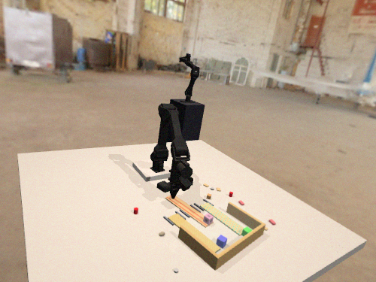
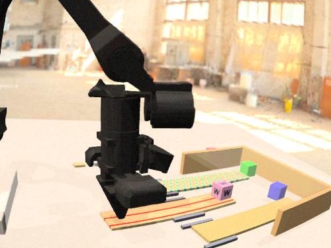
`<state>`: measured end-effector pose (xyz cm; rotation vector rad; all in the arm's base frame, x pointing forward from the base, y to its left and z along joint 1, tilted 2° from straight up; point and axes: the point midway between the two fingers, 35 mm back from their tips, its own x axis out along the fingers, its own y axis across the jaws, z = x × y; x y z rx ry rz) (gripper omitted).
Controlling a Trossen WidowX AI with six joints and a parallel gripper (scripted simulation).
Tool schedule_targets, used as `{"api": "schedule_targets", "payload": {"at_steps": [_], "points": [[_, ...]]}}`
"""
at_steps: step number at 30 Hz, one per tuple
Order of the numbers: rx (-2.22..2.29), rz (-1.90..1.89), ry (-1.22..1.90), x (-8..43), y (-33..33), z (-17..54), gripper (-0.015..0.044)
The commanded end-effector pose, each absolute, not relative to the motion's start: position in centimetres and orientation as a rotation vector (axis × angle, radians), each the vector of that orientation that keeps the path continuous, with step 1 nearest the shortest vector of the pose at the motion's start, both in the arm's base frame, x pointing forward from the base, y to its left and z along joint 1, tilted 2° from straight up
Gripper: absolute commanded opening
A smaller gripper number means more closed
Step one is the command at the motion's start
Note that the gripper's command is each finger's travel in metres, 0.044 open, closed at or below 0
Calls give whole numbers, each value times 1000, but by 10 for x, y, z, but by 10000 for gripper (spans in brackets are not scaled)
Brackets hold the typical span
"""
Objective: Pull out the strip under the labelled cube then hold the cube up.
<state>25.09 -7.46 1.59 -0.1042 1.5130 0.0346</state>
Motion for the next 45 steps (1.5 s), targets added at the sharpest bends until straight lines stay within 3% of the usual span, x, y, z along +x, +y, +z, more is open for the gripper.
{"api": "schedule_targets", "payload": {"at_steps": [1,45], "points": [[-97,46,1546,236,-73,9,0],[-97,46,1550,191,-75,7,0]]}}
